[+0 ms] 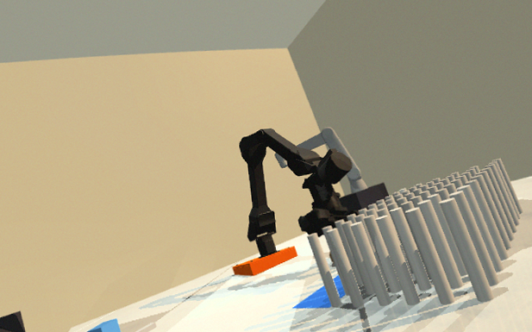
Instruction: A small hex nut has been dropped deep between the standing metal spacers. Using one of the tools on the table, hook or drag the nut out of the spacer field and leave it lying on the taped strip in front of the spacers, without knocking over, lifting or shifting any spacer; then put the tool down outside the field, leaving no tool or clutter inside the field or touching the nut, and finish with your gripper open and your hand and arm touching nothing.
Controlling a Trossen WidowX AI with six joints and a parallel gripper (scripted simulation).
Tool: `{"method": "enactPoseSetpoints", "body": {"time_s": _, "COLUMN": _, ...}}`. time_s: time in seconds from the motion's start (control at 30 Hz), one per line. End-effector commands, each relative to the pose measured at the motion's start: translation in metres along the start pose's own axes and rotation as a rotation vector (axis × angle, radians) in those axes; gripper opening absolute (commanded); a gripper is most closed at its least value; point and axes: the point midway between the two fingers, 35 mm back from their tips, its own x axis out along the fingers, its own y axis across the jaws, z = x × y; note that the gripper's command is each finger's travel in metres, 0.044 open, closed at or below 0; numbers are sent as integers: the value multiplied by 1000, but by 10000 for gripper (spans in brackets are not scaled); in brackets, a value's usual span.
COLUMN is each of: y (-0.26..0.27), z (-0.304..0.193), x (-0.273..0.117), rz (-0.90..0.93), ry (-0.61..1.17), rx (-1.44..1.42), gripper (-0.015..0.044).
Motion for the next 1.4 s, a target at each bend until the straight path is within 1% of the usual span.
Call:
{"method": "enactPoseSetpoints", "body": {"time_s": 0.0, "y": 0, "z": 4, "x": -1, "rz": 4, "ry": -1, "rx": 3, "gripper": 0}}
{"method": "enactPoseSetpoints", "body": {"time_s": 1.37, "y": -1, "z": 25, "x": -7, "rz": 3, "ry": -2, "rx": 0, "gripper": 0}}
